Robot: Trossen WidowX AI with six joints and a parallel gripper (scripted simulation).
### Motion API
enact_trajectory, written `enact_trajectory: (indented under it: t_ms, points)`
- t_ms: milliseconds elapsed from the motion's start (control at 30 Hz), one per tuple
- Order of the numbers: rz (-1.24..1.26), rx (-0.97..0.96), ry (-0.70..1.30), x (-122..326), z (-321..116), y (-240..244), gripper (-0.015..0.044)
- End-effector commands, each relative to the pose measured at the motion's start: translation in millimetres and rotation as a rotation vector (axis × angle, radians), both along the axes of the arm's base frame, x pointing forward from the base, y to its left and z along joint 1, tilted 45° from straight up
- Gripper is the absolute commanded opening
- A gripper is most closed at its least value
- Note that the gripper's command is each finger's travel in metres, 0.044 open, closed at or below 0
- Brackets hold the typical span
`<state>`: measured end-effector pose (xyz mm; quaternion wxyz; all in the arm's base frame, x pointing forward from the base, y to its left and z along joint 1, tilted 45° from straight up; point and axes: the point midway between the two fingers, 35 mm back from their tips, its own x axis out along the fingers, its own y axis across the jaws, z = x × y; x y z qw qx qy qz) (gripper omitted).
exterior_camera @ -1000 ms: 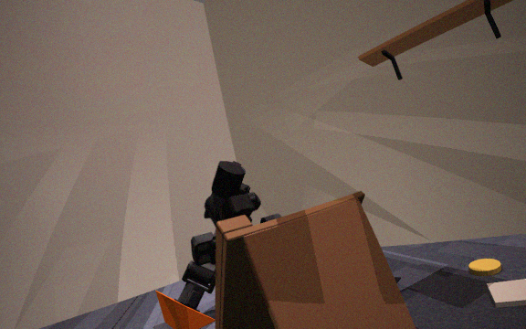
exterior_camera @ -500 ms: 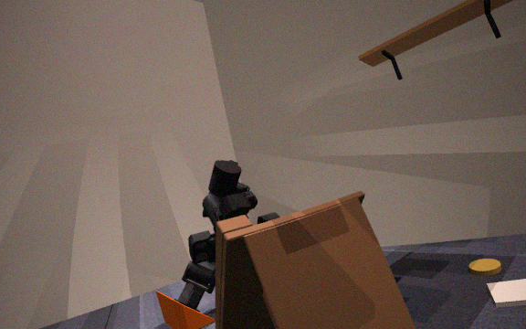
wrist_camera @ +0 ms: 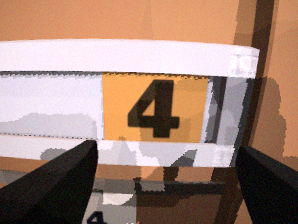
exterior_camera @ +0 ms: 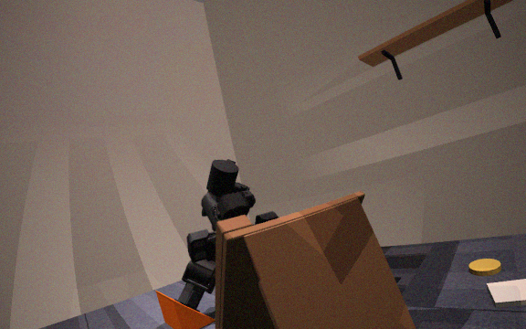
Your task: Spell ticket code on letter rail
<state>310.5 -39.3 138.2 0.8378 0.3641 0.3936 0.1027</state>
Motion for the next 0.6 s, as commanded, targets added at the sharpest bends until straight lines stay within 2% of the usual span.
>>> enact_trajectory:
  t_ms: [0,567]
  points:
    - [0.004,-0.002,-0.009,-0.6,3.2,-0.3,0.0295]
    - [0.004,-0.002,-0.009,-2.3,6.2,-0.9,0.0295]
